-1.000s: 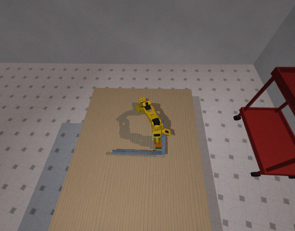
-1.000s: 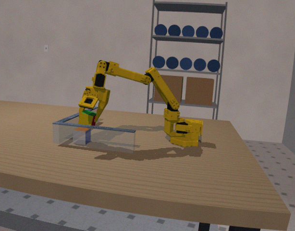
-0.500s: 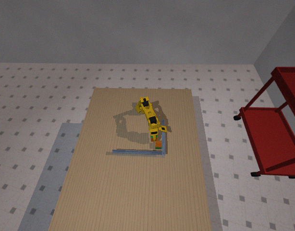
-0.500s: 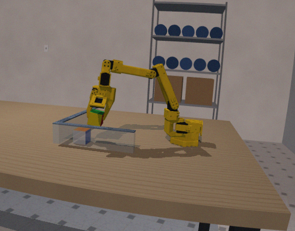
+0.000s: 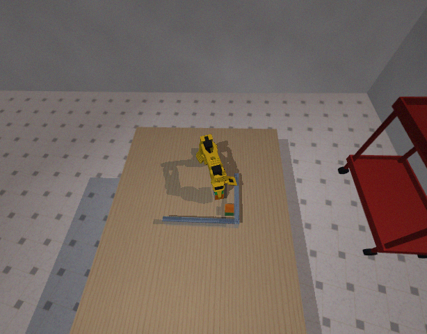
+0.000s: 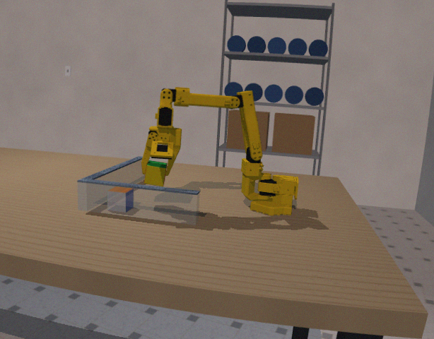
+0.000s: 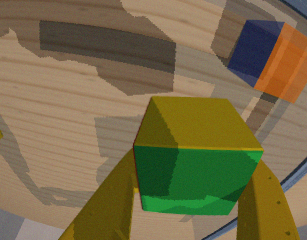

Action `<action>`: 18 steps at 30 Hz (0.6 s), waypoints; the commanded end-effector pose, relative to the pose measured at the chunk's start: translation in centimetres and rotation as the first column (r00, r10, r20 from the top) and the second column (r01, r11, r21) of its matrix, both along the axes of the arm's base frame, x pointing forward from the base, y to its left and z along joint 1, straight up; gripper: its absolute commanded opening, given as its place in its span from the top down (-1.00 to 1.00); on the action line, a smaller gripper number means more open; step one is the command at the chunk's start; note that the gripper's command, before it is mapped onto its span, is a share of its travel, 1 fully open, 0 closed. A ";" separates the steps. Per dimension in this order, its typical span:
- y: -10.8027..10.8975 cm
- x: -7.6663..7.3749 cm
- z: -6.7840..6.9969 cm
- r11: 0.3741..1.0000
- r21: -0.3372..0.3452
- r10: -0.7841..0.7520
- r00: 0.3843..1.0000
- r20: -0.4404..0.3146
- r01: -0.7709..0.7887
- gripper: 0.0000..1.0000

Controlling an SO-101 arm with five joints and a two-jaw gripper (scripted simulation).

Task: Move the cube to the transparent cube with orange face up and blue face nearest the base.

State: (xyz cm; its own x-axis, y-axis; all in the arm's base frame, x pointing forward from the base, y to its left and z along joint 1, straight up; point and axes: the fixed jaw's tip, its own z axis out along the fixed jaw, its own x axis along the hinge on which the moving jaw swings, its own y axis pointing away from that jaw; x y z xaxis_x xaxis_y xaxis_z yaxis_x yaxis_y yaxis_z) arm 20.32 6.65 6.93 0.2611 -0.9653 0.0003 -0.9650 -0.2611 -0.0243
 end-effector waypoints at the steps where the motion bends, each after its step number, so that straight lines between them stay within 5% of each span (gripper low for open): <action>1: -0.2 0.2 1.1 1.000 0.018 0.018 0.998 0.059 -0.019 0.56; 18: -0.6 -0.5 0.6 0.999 0.011 0.036 0.998 0.042 -0.037 0.56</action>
State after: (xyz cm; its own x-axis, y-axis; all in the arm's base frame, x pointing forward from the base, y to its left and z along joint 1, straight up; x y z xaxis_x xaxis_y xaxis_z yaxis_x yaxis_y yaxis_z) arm 19.50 5.99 6.63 0.2939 -0.9558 0.0016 -0.9558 -0.2939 -0.0024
